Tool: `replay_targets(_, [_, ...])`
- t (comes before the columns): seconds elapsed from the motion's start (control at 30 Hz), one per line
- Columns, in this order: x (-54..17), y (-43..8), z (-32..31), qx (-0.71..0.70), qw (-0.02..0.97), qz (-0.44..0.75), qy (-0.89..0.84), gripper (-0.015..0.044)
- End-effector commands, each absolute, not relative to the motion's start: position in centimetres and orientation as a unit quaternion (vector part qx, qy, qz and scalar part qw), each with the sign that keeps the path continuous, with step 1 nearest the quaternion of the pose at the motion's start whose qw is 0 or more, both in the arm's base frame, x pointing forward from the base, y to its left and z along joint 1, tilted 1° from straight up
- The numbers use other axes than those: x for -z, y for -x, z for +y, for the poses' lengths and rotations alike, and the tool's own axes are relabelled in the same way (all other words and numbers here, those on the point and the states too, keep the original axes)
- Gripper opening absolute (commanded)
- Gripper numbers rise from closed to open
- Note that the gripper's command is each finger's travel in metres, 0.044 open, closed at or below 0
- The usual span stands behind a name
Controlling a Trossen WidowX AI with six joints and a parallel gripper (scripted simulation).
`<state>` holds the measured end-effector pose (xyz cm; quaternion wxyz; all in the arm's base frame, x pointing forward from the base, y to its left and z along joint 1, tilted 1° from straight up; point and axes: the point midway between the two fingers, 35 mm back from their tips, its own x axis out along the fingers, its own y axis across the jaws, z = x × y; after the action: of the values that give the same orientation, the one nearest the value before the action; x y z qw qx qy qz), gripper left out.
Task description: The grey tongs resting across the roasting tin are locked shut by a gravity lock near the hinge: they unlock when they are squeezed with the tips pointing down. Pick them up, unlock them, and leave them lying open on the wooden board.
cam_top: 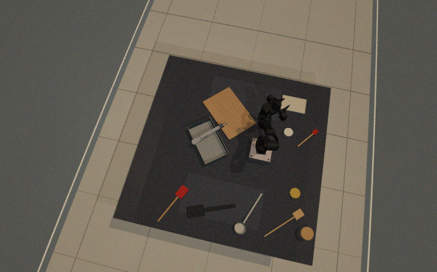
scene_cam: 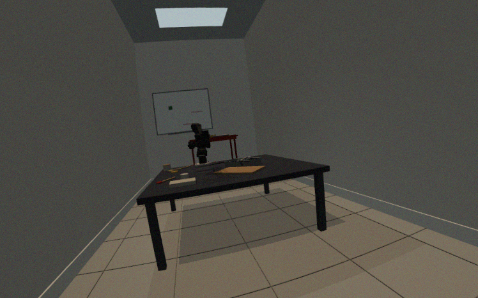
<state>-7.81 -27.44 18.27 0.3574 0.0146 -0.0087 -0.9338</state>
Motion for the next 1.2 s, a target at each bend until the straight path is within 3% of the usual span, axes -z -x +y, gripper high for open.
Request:
replay_targets(0.0, [-17.6,4.6,-29.3,0.908,0.413,-0.044,-0.057,0.026])
replay_targets(0.27, [-15.2,-7.9,-32.1,0.795,0.547,-0.116,-0.235,0.026])
replay_targets(0.53, [-12.2,-20.9,-28.2,0.672,0.581,-0.118,-0.445,0.026])
replay_targets(0.83, [-8.5,-31.3,-16.8,0.591,0.487,-0.056,-0.641,0.026])
replay_targets(1.07, [-6.3,-34.0,-5.8,0.599,0.358,-0.011,-0.716,0.026])
replay_targets(1.17, [-6.1,-34.0,-4.8,0.602,0.346,-0.009,-0.719,0.026])
